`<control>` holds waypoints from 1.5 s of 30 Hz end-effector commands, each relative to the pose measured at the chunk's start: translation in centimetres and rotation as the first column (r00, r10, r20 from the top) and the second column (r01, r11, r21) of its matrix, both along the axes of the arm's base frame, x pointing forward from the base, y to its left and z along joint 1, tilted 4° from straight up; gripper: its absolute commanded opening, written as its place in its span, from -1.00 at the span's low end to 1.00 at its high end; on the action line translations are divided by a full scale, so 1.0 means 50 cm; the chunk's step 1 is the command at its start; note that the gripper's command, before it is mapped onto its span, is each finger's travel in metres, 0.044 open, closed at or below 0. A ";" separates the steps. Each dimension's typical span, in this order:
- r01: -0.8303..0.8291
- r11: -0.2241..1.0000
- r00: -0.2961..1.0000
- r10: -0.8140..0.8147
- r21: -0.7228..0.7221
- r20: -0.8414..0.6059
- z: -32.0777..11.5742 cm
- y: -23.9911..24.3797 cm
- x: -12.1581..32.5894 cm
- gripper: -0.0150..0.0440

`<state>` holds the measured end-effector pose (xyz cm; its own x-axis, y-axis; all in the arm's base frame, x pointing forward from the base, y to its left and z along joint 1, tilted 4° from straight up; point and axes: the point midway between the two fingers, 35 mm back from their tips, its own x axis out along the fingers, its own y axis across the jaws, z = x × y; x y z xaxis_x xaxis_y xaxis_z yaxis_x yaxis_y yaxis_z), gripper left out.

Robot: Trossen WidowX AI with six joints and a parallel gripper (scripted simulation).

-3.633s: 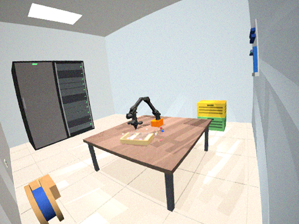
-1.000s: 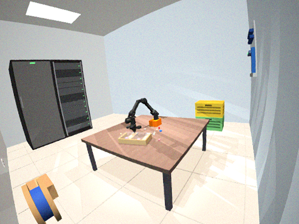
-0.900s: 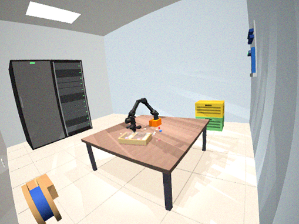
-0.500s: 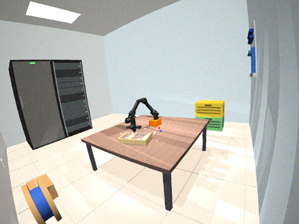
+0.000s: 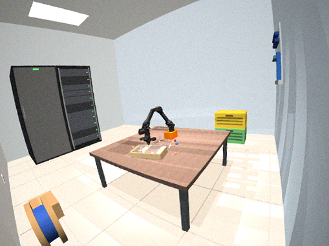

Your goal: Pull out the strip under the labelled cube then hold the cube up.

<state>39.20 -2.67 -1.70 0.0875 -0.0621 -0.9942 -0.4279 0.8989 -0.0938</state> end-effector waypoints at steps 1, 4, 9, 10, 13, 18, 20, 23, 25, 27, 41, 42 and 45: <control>0.000 1.000 1.000 0.000 0.000 -0.014 -0.008 -0.006 -0.018 -0.49; 0.000 1.000 1.000 0.000 0.000 -0.015 -0.009 -0.011 -0.027 -0.49; 0.000 1.000 1.000 0.000 0.000 -0.015 -0.010 -0.017 -0.040 -0.49; 0.000 1.000 1.000 0.000 0.000 -0.015 -0.010 -0.019 -0.043 -0.49; 0.000 1.000 1.000 0.000 0.000 -0.015 -0.011 -0.023 -0.051 -0.49; 0.000 1.000 1.000 0.000 -0.001 -0.016 -0.013 -0.030 -0.065 -0.49; 0.000 1.000 1.000 0.000 -0.001 -0.016 -0.013 -0.033 -0.071 -0.49; 0.000 1.000 1.000 0.000 -0.001 -0.017 -0.014 -0.037 -0.080 -0.49; 0.000 1.000 1.000 0.000 -0.001 -0.017 -0.014 -0.040 -0.085 -0.49; 0.000 1.000 1.000 0.000 -0.001 -0.017 -0.015 -0.042 -0.091 -0.49; 0.000 1.000 1.000 0.000 -0.002 -0.018 -0.017 -0.061 -0.129 -0.49; 0.000 1.000 1.000 0.000 -0.002 -0.019 -0.017 -0.063 -0.132 -0.49; 0.000 1.000 1.000 0.000 -0.002 -0.019 -0.018 -0.067 -0.140 -0.49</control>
